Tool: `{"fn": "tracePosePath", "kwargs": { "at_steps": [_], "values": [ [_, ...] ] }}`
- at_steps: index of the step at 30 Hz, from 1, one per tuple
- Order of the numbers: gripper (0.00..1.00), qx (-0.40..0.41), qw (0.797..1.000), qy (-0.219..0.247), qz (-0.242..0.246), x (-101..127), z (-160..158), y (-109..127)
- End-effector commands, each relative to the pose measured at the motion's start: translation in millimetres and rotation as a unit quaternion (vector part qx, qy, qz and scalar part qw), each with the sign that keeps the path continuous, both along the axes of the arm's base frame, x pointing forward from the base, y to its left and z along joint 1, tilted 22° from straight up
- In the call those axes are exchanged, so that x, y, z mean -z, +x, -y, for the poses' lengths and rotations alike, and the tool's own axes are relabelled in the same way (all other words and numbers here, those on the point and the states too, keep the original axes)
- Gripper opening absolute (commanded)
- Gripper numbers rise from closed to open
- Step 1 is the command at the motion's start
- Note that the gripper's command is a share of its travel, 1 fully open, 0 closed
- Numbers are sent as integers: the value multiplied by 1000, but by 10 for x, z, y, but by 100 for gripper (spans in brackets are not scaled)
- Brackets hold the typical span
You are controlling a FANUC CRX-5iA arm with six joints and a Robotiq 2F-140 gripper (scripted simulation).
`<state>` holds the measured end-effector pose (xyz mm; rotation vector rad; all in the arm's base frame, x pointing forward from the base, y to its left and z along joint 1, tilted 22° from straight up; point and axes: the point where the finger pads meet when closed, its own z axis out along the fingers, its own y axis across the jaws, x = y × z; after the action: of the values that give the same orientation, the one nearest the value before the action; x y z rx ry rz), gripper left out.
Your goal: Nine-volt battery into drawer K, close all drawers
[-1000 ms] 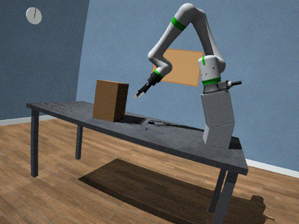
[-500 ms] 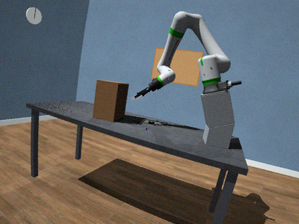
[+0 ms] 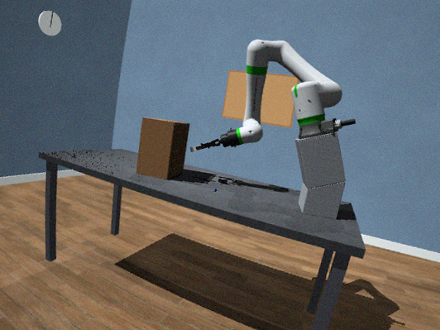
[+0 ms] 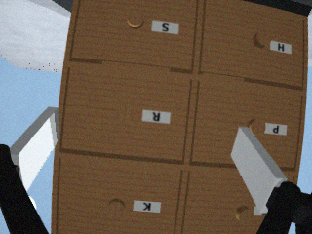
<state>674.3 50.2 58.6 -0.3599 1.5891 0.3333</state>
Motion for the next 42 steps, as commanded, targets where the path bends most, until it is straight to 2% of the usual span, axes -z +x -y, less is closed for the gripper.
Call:
{"fn": "tracePosePath", "kwargs": {
  "at_steps": [1,42],
  "values": [
    [100,-2,1000,10,26,17,-47,47],
    [100,-2,999,15,36,38,-58,72]
  ]
}}
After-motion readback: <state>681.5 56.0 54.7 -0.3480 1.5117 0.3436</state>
